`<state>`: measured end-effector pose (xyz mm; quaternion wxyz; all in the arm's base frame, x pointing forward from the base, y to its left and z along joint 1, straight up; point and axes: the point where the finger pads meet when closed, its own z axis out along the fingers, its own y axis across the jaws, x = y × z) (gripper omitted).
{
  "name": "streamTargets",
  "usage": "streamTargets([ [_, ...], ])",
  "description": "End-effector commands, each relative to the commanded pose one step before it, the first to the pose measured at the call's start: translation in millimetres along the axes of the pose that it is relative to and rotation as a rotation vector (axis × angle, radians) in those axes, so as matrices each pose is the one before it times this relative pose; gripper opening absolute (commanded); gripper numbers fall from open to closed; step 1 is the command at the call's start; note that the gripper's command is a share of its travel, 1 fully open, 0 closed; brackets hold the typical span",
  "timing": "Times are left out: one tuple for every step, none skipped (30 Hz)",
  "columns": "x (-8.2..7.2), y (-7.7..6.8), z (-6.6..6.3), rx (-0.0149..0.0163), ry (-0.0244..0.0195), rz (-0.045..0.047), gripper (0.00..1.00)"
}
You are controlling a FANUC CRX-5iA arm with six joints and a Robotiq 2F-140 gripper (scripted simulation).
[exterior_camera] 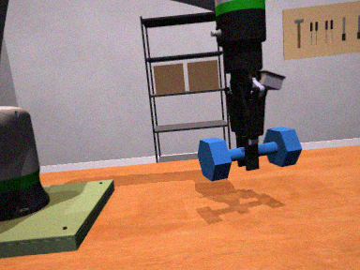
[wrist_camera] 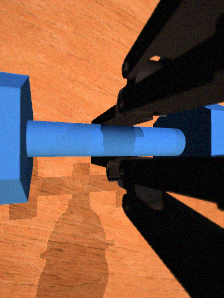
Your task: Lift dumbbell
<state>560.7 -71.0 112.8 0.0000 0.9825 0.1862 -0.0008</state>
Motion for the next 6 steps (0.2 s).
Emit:
streamTargets([
  [0.51, 0.44, -1.23, -0.00141, 0.00204, -0.00013, 0.10],
  [0.00, 0.00, 0.00, 0.00000, 0.00000, 0.00000, 0.10],
  [0.00, 0.00, 0.00, 0.00000, 0.00000, 0.00000, 0.10],
  [0.00, 0.00, 0.00, 0.00000, 0.00000, 0.00000, 0.10],
  [0.00, 0.00, 0.00, 0.00000, 0.00000, 0.00000, 0.10],
  [0.00, 0.00, 0.00, 0.00000, 0.00000, 0.00000, 0.10],
])
